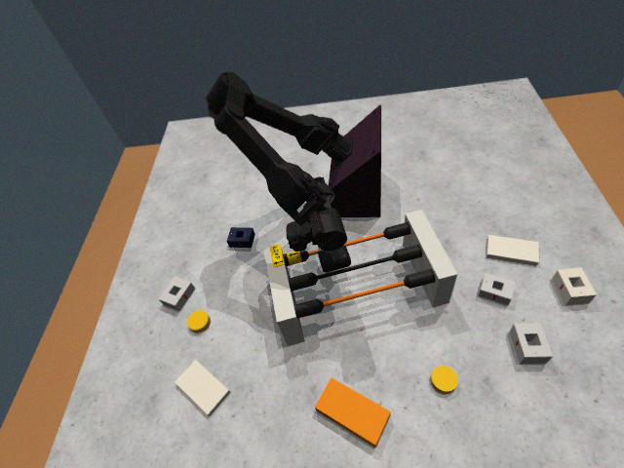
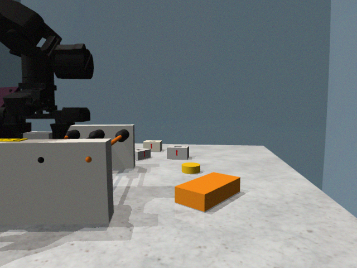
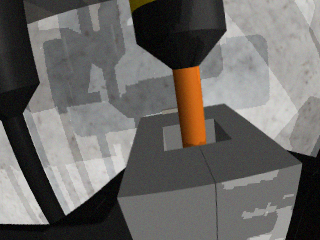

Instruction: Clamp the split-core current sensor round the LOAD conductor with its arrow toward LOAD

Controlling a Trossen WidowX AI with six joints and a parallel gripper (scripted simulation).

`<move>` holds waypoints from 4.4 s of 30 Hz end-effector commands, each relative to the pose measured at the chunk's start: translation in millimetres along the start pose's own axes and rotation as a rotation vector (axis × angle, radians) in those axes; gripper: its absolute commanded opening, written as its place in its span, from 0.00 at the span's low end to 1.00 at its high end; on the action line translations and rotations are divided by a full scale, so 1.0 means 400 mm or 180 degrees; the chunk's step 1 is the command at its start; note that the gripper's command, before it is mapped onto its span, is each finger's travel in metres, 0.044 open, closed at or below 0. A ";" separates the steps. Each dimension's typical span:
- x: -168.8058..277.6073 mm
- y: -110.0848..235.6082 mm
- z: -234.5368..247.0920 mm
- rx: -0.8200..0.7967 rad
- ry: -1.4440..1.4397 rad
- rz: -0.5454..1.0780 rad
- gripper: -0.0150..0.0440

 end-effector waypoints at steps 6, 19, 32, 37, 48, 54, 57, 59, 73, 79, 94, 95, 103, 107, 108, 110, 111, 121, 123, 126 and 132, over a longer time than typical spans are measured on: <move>-0.001 0.002 0.003 -0.0007 -0.0005 -0.0001 0.25; 0.001 -0.002 0.003 0.0002 0.0005 0.0000 0.30; 0.001 -0.002 0.003 0.0002 0.0005 0.0000 0.70; 0.001 -0.002 0.003 0.0002 0.0005 0.0000 0.70; 0.001 -0.002 0.003 0.0002 0.0005 0.0000 0.70; 0.001 -0.002 0.003 0.0002 0.0005 0.0000 0.70; 0.001 -0.002 0.003 0.0002 0.0005 0.0000 0.70; 0.001 -0.002 0.003 0.0002 0.0005 0.0000 0.70; 0.001 -0.002 0.003 0.0002 0.0005 0.0000 1.00; 0.001 0.061 0.012 -0.0018 -0.0004 0.0013 1.00; 0.006 0.266 -0.001 -0.0038 -0.0040 0.0013 1.00; 0.006 0.266 -0.001 -0.0038 -0.0040 0.0013 1.00; 0.006 0.266 -0.001 -0.0038 -0.0040 0.0013 1.00; 0.006 0.266 -0.001 -0.0038 -0.0040 0.0013 1.00; 0.006 0.266 -0.001 -0.0038 -0.0040 0.0013 1.00; 0.006 0.266 -0.001 -0.0038 -0.0040 0.0013 1.00; 0.006 0.266 -0.001 -0.0038 -0.0040 0.0013 1.00; 0.006 0.266 -0.001 -0.0038 -0.0040 0.0013 1.00; 0.006 0.266 -0.001 -0.0038 -0.0040 0.0013 1.00; 0.006 0.266 -0.001 -0.0038 -0.0040 0.0013 1.00; -0.003 0.262 -0.004 -0.0030 0.0128 0.0064 1.00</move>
Point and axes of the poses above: the point midway between the two fingers, 35 mm back from their tips, its own y axis back along the fingers, its own z axis across the jaws, x = y × z, the point moved 9 cm from there along y, back along the fingers, and after that the axes turned 7 degrees about y, right-handed, at the moved point
